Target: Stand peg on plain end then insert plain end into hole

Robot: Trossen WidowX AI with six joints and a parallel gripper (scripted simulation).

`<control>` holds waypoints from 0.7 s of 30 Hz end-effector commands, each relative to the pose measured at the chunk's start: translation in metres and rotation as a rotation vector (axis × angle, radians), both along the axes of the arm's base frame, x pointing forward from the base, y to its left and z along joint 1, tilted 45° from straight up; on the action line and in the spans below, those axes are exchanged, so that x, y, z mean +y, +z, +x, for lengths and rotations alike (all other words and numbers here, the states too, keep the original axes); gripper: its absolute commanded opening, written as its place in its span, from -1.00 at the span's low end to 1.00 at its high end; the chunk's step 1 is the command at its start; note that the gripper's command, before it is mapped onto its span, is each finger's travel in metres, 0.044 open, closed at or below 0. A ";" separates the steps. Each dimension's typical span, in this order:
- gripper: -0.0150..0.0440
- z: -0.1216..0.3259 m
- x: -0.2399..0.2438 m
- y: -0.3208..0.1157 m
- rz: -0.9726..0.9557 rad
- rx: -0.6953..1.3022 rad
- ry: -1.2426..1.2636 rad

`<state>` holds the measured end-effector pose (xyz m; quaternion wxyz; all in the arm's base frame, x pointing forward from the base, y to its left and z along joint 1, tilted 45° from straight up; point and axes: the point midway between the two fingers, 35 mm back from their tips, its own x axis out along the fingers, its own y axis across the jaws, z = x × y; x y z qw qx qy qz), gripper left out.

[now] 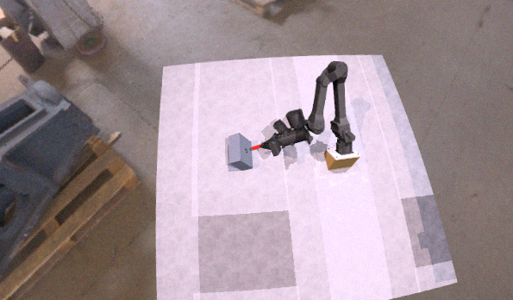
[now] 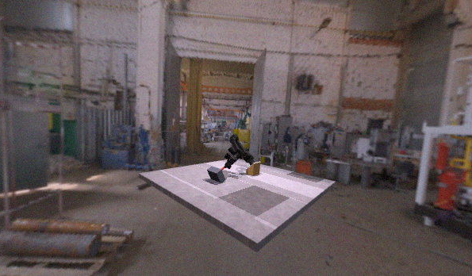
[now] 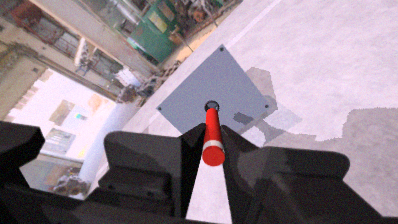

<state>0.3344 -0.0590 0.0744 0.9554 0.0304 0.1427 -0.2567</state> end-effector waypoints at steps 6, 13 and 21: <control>-0.49 0.008 -0.005 -0.004 -0.001 -0.002 0.007; -0.49 0.015 -0.009 -0.007 -0.001 -0.005 0.007; -0.49 0.016 -0.011 -0.007 0.000 -0.009 0.001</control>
